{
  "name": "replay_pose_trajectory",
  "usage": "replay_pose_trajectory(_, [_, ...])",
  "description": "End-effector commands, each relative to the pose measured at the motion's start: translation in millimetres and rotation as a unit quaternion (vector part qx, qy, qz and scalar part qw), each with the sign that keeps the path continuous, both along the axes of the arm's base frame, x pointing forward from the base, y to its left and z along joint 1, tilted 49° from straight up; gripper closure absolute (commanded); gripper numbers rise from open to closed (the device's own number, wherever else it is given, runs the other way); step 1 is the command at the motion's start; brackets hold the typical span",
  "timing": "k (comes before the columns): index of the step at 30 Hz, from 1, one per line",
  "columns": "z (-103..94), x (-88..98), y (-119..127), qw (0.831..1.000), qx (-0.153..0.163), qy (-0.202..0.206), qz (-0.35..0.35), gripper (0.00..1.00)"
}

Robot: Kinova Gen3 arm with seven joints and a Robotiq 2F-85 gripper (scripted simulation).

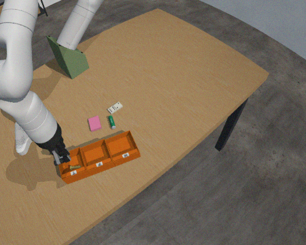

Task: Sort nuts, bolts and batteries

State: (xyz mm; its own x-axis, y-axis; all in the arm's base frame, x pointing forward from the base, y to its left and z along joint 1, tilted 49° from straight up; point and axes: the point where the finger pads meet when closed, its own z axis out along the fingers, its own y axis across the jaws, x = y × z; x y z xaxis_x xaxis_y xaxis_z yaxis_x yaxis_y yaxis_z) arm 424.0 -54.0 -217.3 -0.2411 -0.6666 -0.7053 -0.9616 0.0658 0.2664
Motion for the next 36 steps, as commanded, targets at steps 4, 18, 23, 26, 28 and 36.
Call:
replay_pose_trajectory(4, [-2.3,0.1,1.6,1.000,-0.001,-0.001,-0.001,0.89])
replay_pose_trajectory(18, [-18.1,-3.0,19.5,1.000,-0.001,-0.001,-0.001,0.89])
replay_pose_trajectory(23, [-22.0,-3.8,23.9,1.000,-0.001,-0.001,-0.001,0.89])
replay_pose_trajectory(26, [-24.6,-4.5,26.9,1.000,-0.001,-0.001,-0.001,0.89])
replay_pose_trajectory(28, [-24.6,-4.7,26.9,1.000,-0.001,-0.001,-0.001,0.89])
replay_pose_trajectory(36, [-24.7,-4.8,26.8,1.000,-0.001,-0.001,-0.001,0.89])
